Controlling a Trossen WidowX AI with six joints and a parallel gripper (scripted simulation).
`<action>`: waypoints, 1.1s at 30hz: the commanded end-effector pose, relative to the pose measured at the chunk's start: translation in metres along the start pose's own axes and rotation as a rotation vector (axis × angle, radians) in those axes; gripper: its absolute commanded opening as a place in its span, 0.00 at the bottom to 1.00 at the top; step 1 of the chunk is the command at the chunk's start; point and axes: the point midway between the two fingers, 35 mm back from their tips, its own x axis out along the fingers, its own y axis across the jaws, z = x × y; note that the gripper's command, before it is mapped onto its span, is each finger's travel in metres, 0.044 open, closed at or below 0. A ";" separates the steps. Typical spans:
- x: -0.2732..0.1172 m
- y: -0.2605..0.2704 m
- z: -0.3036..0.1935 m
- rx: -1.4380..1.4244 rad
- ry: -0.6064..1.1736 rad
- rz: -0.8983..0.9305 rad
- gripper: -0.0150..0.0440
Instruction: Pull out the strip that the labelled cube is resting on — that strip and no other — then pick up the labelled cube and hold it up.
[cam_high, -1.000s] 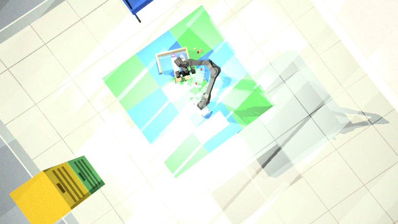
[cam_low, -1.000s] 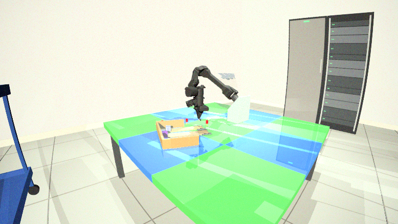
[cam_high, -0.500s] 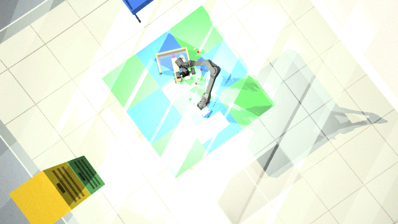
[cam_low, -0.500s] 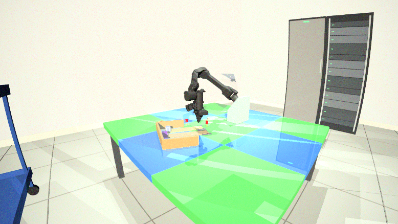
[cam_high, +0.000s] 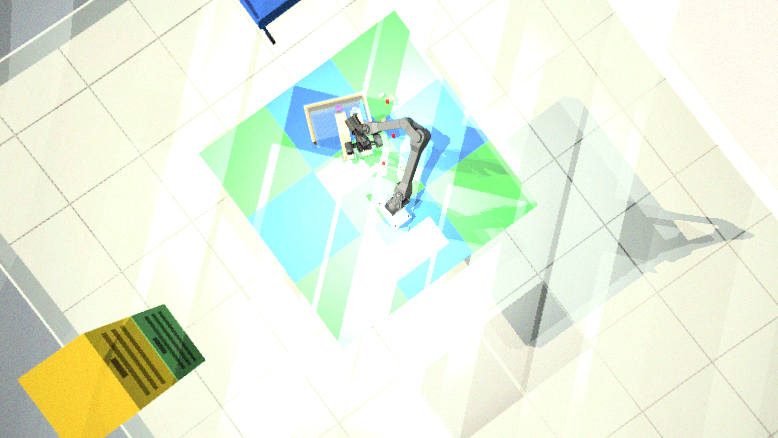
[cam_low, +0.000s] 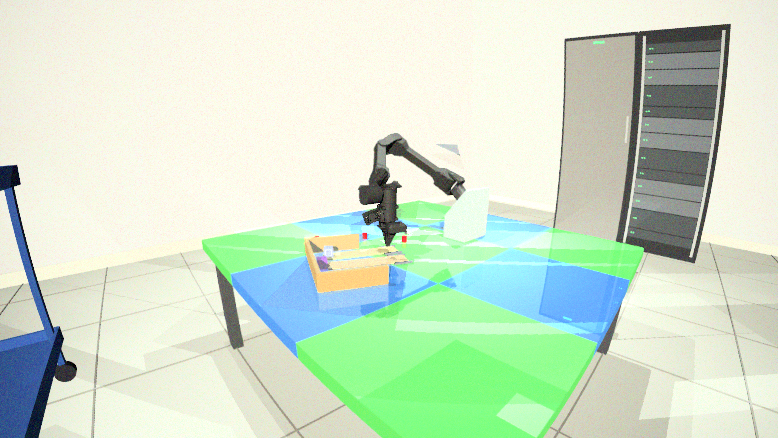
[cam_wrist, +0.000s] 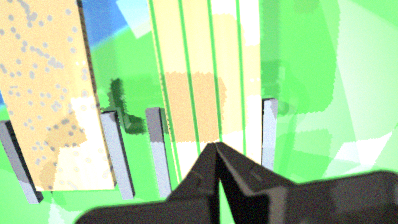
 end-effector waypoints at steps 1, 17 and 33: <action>0.009 -0.002 -0.003 -0.008 0.005 -0.005 0.25; 0.011 -0.002 -0.003 -0.009 0.005 -0.005 0.25; 0.012 -0.002 -0.003 -0.009 0.005 -0.005 0.25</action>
